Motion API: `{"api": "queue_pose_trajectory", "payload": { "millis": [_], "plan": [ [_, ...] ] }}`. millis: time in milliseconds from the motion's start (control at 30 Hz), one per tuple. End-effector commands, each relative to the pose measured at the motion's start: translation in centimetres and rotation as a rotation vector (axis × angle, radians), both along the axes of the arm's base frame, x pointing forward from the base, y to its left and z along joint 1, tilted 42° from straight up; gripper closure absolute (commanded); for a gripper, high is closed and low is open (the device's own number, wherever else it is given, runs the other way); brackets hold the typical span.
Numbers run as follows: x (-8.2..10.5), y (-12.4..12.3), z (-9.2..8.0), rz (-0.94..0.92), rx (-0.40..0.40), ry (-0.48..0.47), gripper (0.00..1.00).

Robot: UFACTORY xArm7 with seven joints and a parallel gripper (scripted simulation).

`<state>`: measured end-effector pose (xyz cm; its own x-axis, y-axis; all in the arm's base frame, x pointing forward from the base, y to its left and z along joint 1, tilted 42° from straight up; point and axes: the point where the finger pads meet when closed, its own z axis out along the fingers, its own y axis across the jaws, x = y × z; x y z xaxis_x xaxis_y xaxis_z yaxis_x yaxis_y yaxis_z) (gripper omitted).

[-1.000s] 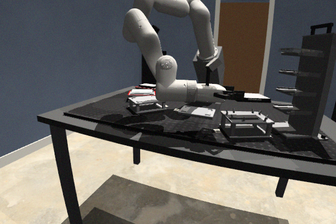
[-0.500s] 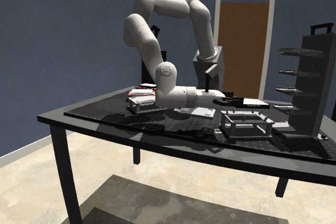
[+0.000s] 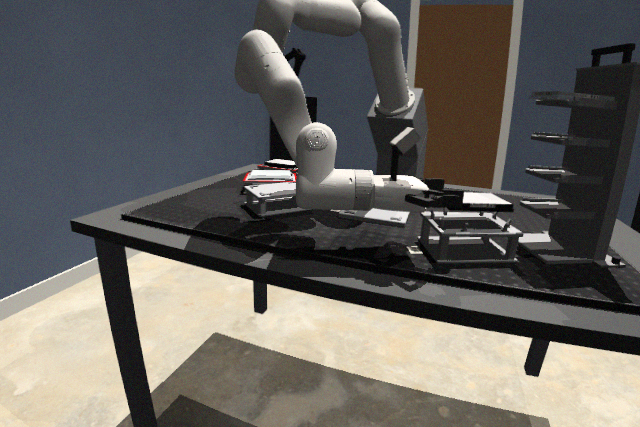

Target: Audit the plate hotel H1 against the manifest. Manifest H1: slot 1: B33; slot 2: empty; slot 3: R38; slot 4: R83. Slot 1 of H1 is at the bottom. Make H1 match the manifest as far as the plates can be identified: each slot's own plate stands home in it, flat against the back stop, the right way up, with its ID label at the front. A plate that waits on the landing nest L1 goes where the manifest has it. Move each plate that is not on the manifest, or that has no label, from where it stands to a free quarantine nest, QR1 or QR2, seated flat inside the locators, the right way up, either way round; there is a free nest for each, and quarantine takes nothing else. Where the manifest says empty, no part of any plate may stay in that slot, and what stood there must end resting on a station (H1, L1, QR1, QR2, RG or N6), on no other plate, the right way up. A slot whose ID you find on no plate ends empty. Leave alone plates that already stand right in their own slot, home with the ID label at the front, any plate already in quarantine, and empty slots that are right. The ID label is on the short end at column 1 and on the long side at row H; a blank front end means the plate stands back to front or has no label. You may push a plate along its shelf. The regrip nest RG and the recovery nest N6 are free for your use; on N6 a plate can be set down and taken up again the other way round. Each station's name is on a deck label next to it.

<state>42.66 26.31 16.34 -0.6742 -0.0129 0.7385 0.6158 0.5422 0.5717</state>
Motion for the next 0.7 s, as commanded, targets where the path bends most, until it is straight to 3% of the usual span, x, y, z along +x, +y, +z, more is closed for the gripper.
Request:
{"api": "queue_pose_trajectory", "payload": {
  "millis": [0, 667],
  "plan": [
    [0.0, 0.0, 0.1, 0.002, 0.000, -0.002, 1.00],
    [-1.0, 2.0, -0.7, 0.002, 0.001, -0.002, 1.00]
  ]
}}
